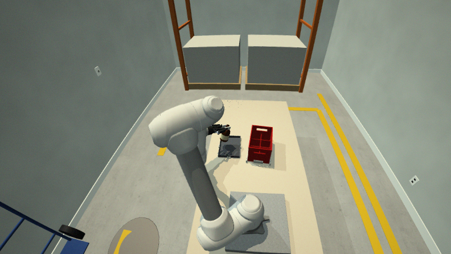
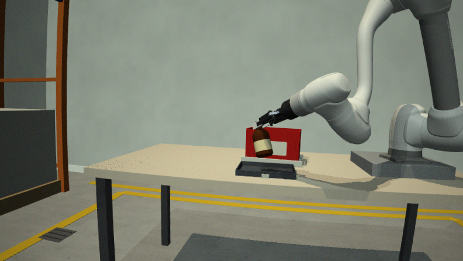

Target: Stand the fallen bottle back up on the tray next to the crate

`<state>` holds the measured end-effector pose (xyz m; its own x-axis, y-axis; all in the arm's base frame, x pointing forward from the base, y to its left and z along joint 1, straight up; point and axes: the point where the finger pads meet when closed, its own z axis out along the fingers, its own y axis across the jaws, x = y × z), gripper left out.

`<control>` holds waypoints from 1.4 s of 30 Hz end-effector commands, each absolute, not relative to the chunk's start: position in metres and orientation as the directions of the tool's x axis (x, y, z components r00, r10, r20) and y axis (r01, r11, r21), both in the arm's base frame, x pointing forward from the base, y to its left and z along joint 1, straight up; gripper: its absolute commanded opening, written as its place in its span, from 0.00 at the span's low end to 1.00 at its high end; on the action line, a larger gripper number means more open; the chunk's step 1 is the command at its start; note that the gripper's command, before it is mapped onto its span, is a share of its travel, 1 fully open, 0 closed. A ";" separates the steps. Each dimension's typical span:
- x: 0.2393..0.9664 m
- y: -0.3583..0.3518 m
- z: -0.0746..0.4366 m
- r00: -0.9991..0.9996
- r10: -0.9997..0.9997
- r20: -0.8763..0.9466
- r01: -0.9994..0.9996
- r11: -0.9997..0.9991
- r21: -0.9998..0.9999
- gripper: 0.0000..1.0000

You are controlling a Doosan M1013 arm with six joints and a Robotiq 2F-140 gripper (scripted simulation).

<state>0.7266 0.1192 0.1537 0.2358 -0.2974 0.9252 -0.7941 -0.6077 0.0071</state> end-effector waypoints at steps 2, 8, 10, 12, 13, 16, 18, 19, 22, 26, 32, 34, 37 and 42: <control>0.727 0.120 0.154 0.223 -0.283 0.933 -0.793 -0.609 0.006 0.10; 0.727 0.121 0.154 0.212 -0.270 0.939 -0.792 -0.610 0.004 0.10; 0.727 0.121 0.154 0.212 -0.269 0.940 -0.792 -0.610 0.004 0.10; 0.727 0.121 0.154 0.211 -0.268 0.940 -0.792 -0.610 0.004 0.10; 0.727 0.121 0.154 0.211 -0.267 0.940 -0.792 -0.611 0.004 0.10; 0.727 0.121 0.154 0.210 -0.267 0.940 -0.792 -0.611 0.004 0.10; 0.727 0.121 0.154 0.210 -0.267 0.940 -0.792 -0.611 0.004 0.10; 0.727 0.121 0.154 0.210 -0.267 0.940 -0.792 -0.611 0.004 0.10; 0.727 0.121 0.154 0.210 -0.267 0.940 -0.792 -0.611 0.004 0.10; 0.727 0.121 0.154 0.210 -0.267 0.940 -0.792 -0.611 0.004 0.10; 0.727 0.121 0.154 0.210 -0.267 0.940 -0.792 -0.611 0.004 0.10; 0.727 0.121 0.154 0.210 -0.267 0.940 -0.792 -0.611 0.004 0.10; 0.727 0.121 0.154 0.210 -0.267 0.940 -0.792 -0.611 0.004 0.10; 0.727 0.121 0.154 0.210 -0.267 0.940 -0.792 -0.611 0.004 0.10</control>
